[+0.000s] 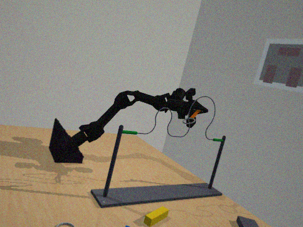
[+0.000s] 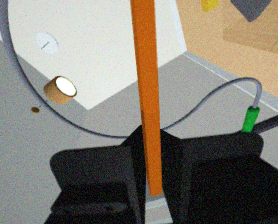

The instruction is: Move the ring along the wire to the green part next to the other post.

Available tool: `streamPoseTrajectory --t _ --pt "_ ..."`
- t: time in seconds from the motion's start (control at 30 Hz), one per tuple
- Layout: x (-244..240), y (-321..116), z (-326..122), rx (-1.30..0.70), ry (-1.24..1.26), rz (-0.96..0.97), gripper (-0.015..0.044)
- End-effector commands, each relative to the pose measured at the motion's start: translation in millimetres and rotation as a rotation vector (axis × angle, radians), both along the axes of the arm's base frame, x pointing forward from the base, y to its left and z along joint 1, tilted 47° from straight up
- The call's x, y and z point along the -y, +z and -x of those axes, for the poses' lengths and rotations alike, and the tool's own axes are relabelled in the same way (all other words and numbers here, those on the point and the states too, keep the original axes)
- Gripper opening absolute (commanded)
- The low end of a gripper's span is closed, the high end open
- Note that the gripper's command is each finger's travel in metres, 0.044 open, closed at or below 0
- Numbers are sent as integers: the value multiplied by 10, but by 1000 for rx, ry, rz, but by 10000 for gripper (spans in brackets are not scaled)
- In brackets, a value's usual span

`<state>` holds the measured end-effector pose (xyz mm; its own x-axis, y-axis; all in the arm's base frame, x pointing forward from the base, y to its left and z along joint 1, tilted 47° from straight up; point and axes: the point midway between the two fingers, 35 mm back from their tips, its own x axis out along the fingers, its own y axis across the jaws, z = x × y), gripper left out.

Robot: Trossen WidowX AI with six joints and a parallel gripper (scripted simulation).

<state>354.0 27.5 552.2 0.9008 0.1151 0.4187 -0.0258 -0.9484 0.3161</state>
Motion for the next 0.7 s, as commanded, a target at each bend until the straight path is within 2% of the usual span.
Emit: streamPoseTrajectory --t 0.0,0.33,0.67 --pt "-24 -18 -6 -2 3 -18 -150" --pt "-174 -43 -18 -8 8 37 -150" --pt "-388 -153 24 32 29 183 -150"
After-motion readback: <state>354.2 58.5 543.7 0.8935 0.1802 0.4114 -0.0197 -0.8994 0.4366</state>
